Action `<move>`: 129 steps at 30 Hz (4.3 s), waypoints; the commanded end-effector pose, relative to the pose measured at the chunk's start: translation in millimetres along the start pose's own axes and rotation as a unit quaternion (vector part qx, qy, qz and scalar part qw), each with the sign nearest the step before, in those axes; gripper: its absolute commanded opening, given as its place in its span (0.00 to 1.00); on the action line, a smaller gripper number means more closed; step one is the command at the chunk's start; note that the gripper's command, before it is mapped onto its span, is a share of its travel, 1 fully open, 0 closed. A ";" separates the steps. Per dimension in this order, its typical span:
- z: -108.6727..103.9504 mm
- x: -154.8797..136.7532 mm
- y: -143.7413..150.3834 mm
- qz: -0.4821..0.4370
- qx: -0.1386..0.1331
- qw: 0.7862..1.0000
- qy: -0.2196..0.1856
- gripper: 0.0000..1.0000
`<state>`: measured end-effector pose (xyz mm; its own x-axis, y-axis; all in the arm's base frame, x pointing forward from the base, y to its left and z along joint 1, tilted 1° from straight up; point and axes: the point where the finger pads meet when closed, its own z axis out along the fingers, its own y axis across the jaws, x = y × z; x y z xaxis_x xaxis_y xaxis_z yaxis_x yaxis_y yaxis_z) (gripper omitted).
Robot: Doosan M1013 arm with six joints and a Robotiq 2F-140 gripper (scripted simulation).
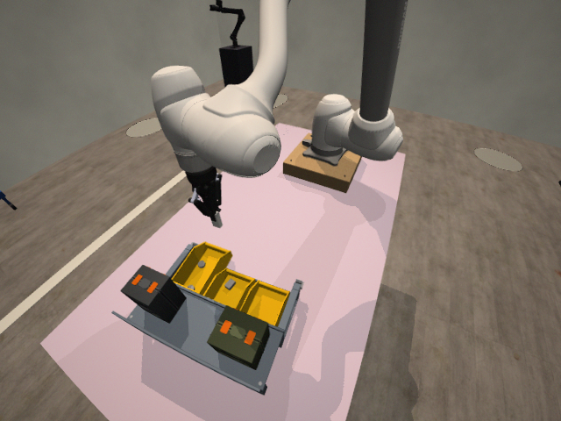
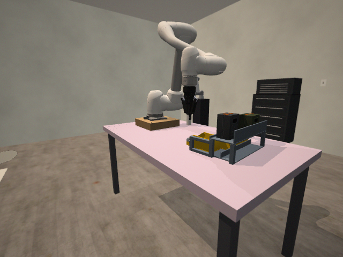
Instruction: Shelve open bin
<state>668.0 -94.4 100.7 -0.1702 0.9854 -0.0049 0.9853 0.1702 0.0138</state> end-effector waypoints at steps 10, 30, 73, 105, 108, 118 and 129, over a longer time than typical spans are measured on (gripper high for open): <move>-0.1 -0.2 -0.5 -0.003 -0.001 1.000 0.001 0.00; -0.1 -0.2 -0.5 -0.003 -0.001 1.000 0.001 0.00; 85.6 -0.2 -0.6 -0.004 -0.001 1.000 0.002 0.00; 109.1 -0.2 -0.6 -0.004 -0.001 1.000 0.002 0.00; 109.1 -0.2 -0.6 -0.004 -0.001 1.000 0.002 0.00; 109.1 -0.2 -0.6 -0.004 -0.001 1.000 0.002 0.00; 109.1 -0.2 -0.6 -0.004 -0.001 1.000 0.002 0.00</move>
<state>669.0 -95.0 -8.5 -0.1774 0.9841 -0.0019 0.9840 0.1774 0.0150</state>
